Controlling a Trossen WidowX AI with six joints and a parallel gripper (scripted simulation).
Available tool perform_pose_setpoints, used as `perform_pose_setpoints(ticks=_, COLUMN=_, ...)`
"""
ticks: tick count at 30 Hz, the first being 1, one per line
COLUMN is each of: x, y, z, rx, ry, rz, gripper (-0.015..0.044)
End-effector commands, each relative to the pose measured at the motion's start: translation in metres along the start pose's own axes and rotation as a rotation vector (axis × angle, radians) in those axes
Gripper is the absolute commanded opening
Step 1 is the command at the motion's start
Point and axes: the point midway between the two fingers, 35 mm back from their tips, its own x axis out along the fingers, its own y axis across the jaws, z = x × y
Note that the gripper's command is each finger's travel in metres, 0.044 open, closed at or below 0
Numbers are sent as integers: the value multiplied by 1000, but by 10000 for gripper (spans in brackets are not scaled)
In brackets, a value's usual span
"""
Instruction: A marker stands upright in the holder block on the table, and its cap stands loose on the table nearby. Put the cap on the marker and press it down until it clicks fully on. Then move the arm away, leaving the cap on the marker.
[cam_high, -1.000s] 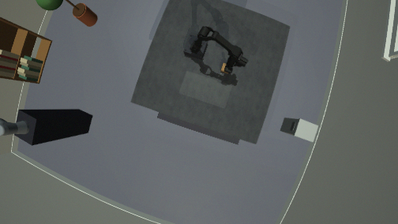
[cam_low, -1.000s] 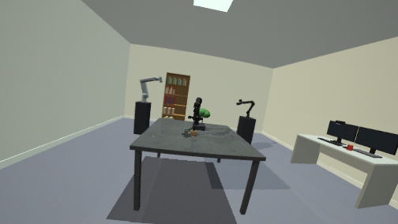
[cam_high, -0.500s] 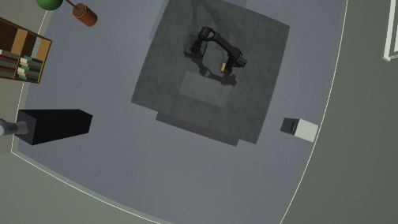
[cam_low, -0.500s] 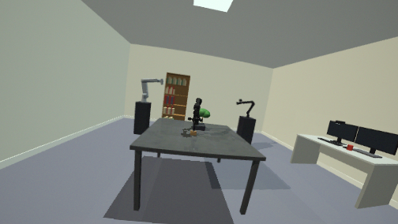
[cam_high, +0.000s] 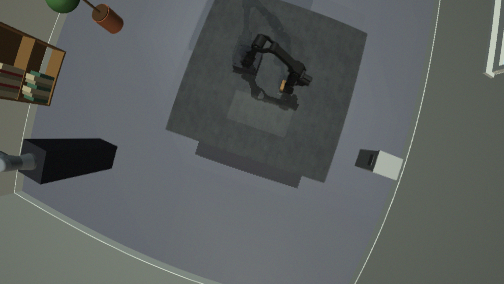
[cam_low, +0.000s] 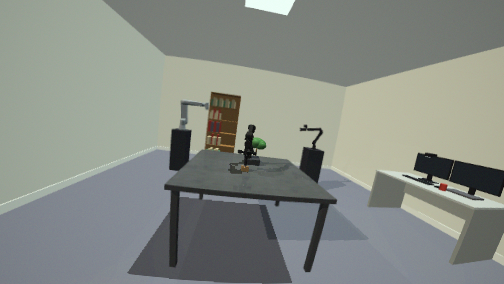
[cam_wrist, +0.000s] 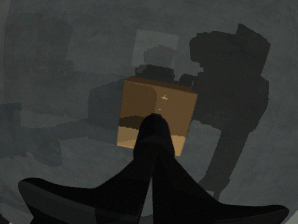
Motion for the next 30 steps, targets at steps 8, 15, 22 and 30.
perform_pose_setpoints(ticks=8, x=-88, y=0, z=1, rx=0, ry=0, rz=0, gripper=0)
perform_pose_setpoints(ticks=15, x=-90, y=0, z=1, rx=0, ry=0, rz=0, gripper=26)
perform_pose_setpoints(ticks=22, x=-90, y=0, z=1, rx=0, ry=0, rz=0, gripper=210)
perform_pose_setpoints(ticks=30, x=-90, y=0, z=1, rx=0, ry=0, rz=0, gripper=420)
